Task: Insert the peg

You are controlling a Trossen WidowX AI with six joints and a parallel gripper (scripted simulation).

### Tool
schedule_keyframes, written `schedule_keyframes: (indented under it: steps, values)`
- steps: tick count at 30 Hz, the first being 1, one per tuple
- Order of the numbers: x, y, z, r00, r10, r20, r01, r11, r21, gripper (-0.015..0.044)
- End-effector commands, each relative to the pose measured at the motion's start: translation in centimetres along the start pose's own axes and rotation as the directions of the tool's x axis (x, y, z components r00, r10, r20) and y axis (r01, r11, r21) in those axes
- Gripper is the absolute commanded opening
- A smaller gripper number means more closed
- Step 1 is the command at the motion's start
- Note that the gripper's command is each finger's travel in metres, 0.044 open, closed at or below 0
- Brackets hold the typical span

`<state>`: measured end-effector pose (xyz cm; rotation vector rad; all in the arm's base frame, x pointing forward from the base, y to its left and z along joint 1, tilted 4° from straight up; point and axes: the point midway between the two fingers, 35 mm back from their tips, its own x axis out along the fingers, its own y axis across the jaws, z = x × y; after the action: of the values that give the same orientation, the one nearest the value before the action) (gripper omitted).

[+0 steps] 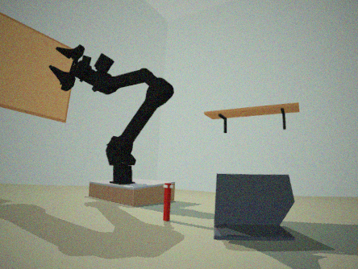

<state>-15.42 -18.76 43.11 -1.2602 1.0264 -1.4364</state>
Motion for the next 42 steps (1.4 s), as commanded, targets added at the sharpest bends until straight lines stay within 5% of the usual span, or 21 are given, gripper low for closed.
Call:
schedule_keyframes:
  steps: [1, 42]
  values:
    - [0.0, 0.0, 0.0, 1.000, 0.000, 0.001, 0.000, 1.000, 0.003, 0.0426]
    - [8.8, 5.8, 3.2, 0.977, 0.102, 0.186, -0.192, 0.795, 0.576, 0.0440]
